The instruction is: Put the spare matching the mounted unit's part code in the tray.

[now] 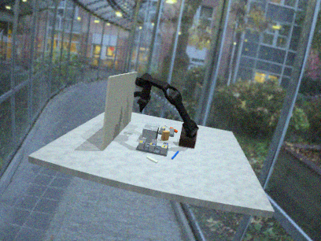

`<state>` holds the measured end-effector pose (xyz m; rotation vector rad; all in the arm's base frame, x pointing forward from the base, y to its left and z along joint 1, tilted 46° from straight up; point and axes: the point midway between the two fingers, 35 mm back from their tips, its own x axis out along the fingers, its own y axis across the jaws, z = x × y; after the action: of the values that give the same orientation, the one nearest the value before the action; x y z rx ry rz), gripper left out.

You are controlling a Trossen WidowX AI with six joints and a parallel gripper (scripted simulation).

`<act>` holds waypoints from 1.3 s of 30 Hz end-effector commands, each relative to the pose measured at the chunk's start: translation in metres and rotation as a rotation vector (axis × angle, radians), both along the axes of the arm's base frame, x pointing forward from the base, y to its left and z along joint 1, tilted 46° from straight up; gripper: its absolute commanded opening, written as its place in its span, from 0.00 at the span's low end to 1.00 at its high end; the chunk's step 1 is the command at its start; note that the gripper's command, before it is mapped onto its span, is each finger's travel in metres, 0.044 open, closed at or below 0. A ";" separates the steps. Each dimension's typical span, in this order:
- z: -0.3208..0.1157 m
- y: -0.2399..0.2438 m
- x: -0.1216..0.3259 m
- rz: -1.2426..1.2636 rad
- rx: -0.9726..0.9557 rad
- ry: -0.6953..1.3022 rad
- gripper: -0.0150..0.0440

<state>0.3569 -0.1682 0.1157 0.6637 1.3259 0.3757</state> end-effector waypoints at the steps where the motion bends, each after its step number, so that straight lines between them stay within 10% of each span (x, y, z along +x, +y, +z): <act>1: 0.000 0.011 -0.002 0.019 0.046 0.022 1.00; 18: -0.002 0.009 -0.004 0.007 0.048 0.033 1.00; 39: -0.186 -0.043 -0.238 -1.167 0.366 1.123 1.00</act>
<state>0.1300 -0.2174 -0.0626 1.9102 1.6019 -0.7739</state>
